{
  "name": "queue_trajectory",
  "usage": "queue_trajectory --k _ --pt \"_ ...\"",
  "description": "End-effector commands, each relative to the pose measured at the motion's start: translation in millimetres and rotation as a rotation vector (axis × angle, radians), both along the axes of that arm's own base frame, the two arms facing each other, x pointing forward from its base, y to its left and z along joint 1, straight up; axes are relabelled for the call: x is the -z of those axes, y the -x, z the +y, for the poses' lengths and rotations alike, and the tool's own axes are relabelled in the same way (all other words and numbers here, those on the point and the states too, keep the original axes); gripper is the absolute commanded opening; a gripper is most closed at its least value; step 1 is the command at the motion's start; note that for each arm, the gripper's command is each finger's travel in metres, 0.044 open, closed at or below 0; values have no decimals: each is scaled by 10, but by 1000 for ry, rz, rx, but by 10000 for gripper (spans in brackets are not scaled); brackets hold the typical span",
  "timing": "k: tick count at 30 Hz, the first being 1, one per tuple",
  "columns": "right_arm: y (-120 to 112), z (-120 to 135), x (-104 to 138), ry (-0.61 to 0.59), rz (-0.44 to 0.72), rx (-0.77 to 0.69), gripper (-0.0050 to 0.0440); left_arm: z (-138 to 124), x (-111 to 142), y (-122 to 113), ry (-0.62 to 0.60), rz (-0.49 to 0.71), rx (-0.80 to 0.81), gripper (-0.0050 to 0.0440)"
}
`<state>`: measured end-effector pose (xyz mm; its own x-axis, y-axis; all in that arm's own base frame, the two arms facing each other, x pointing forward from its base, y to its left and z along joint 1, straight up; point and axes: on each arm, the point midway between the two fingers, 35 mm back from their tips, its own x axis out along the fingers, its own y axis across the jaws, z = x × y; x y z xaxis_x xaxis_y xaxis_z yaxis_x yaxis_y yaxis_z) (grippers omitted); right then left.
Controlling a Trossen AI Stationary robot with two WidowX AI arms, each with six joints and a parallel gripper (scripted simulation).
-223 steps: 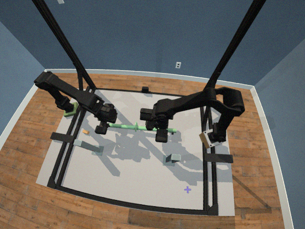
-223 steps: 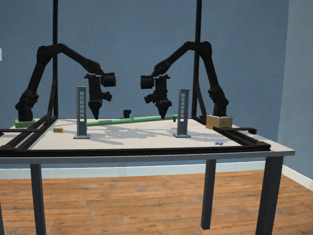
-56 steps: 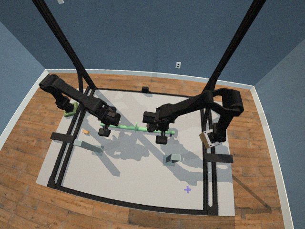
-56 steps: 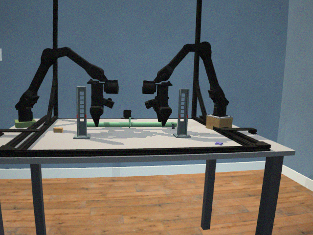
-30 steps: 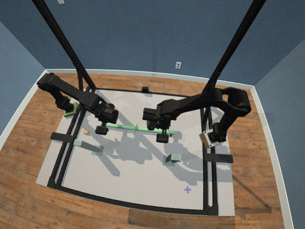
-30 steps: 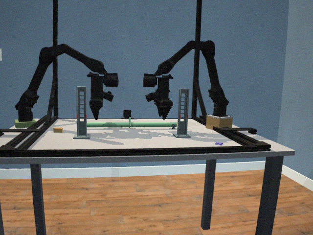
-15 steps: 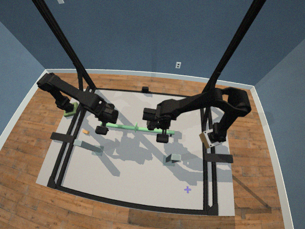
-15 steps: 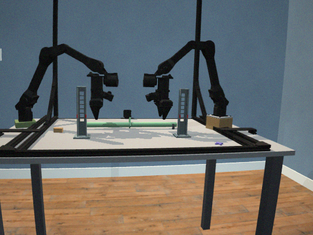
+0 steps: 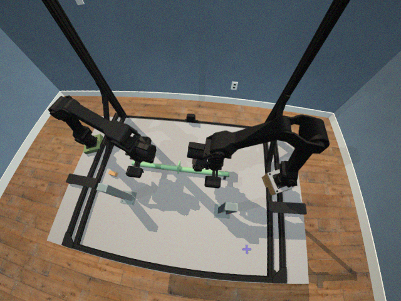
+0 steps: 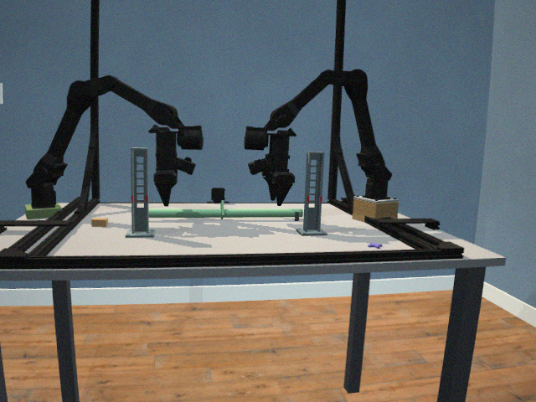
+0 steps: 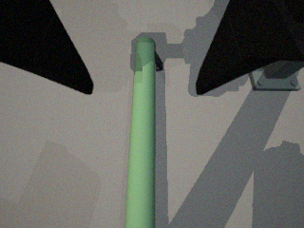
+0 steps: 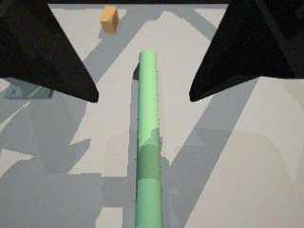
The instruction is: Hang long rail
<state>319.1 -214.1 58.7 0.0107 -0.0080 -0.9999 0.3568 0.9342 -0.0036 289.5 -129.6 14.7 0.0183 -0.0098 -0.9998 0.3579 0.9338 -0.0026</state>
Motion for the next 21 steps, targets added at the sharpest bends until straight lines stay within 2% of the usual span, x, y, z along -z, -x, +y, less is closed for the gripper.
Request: queue_trajectory --k 1,21 --pt "19 20 95 -6 9 0 440 5 112 29 -8 16 0 440" --pt "30 44 348 -6 9 0 440 -13 371 38 -10 18 -1 440"
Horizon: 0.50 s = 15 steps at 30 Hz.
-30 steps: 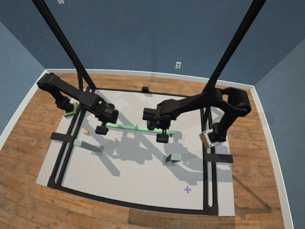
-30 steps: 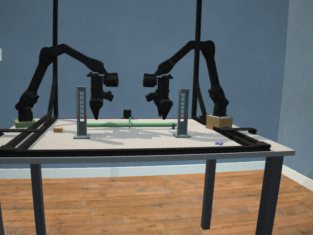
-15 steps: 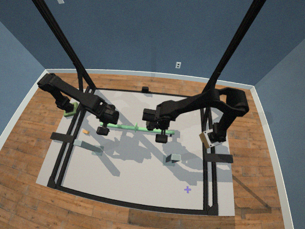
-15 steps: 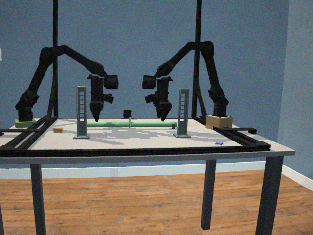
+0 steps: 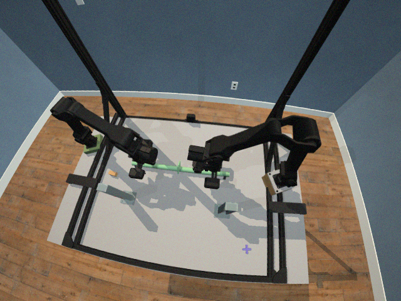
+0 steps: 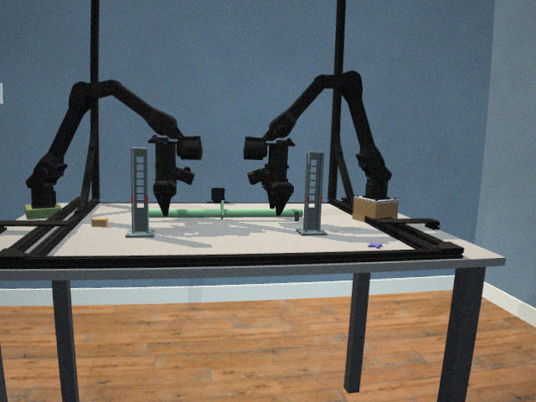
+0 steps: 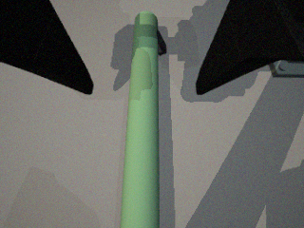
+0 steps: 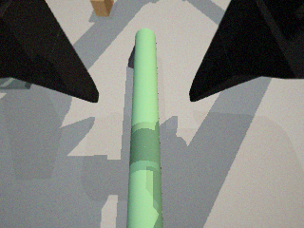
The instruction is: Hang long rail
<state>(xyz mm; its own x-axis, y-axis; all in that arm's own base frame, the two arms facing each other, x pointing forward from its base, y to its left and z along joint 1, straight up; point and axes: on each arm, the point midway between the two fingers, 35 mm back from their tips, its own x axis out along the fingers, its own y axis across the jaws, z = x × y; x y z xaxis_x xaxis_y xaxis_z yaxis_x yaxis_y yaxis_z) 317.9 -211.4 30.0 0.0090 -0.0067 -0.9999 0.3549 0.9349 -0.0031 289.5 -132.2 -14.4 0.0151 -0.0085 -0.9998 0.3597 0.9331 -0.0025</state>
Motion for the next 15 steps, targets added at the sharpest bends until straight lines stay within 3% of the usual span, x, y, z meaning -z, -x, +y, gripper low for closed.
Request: queue_trajectory --k 1,9,14,15 --pt "19 18 69 -5 8 2 440 13 87 38 -9 15 -3 440" --pt "20 18 71 -5 8 2 440 13 90 38 -9 15 -3 440" --pt "20 18 71 -5 8 2 320 13 90 38 -9 15 -3 320" --pt "20 18 71 -5 8 2 320 13 90 38 -9 15 -3 320"
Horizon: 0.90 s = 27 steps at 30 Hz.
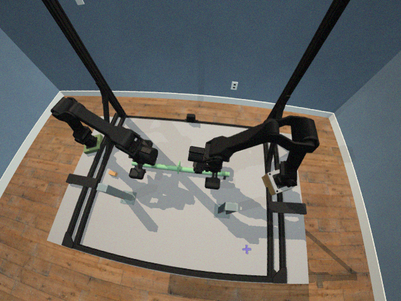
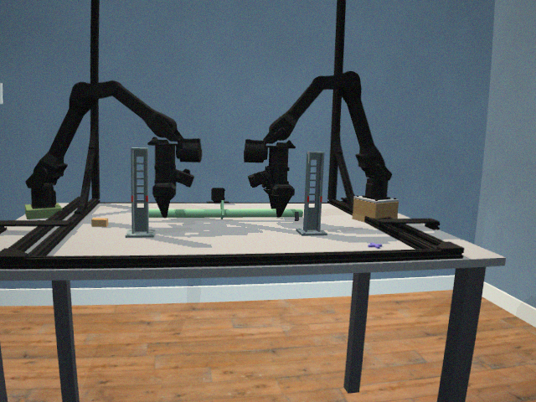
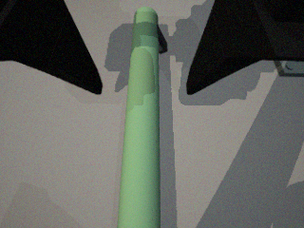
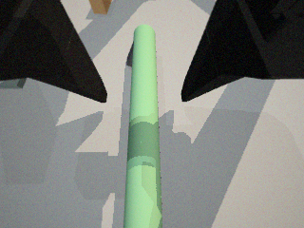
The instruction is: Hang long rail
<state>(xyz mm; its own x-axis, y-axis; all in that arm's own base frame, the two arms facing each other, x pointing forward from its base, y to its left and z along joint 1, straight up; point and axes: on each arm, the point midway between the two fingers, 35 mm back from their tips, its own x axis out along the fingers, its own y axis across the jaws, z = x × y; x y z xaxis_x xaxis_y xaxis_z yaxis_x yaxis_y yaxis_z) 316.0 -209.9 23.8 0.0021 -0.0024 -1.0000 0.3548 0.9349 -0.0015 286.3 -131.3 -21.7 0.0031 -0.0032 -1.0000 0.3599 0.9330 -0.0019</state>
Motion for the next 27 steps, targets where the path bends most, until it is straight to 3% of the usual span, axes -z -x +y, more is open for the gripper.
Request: queue_trajectory --k 1,12,13,27 --pt "0 3 10 -1 1 2 320 3 17 7 -3 3 -3 320" --pt "0 3 10 -1 1 2 56 3 17 7 -3 3 -3 56" --pt "0 3 10 -1 1 2 56 3 17 7 -3 3 -3 32" --pt "0 3 10 -1 1 2 56 3 17 7 -3 3 -3 32"
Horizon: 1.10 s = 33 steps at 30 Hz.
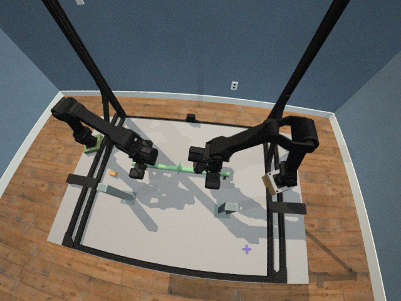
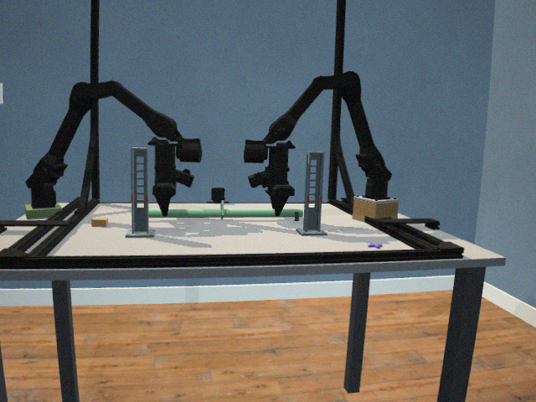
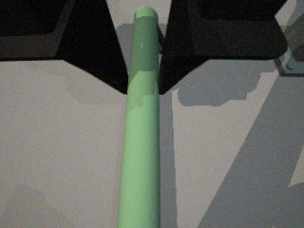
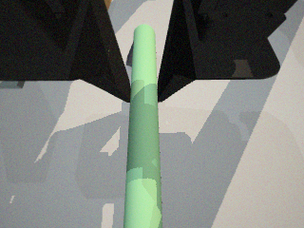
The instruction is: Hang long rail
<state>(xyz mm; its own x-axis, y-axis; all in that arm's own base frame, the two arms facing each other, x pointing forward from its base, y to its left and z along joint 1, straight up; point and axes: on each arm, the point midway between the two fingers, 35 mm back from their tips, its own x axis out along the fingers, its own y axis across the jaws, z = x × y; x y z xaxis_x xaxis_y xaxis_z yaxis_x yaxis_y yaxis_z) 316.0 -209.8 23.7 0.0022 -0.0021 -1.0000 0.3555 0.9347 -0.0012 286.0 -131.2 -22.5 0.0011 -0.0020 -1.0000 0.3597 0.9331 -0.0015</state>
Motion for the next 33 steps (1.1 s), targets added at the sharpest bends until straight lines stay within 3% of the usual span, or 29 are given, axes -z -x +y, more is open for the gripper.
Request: queue_trajectory --k 1,3,6,8,15,33 --pt "0 2 9 -1 1 2 56 2 10 4 -2 1 -3 32" --pt "0 2 9 -1 1 2 56 2 10 4 -2 1 -3 32" --pt "-3 -5 -66 -1 1 2 0 7 -66 0 -2 1 -3 0" --pt "-3 -5 -66 -1 1 2 0 7 -66 0 -2 1 -3 0" --pt "-1 -25 -408 0 1 2 0 38 -415 8 -2 1 -3 0" --pt "7 -16 -399 17 14 1 0 20 -389 -9 -22 -8 -1 0"
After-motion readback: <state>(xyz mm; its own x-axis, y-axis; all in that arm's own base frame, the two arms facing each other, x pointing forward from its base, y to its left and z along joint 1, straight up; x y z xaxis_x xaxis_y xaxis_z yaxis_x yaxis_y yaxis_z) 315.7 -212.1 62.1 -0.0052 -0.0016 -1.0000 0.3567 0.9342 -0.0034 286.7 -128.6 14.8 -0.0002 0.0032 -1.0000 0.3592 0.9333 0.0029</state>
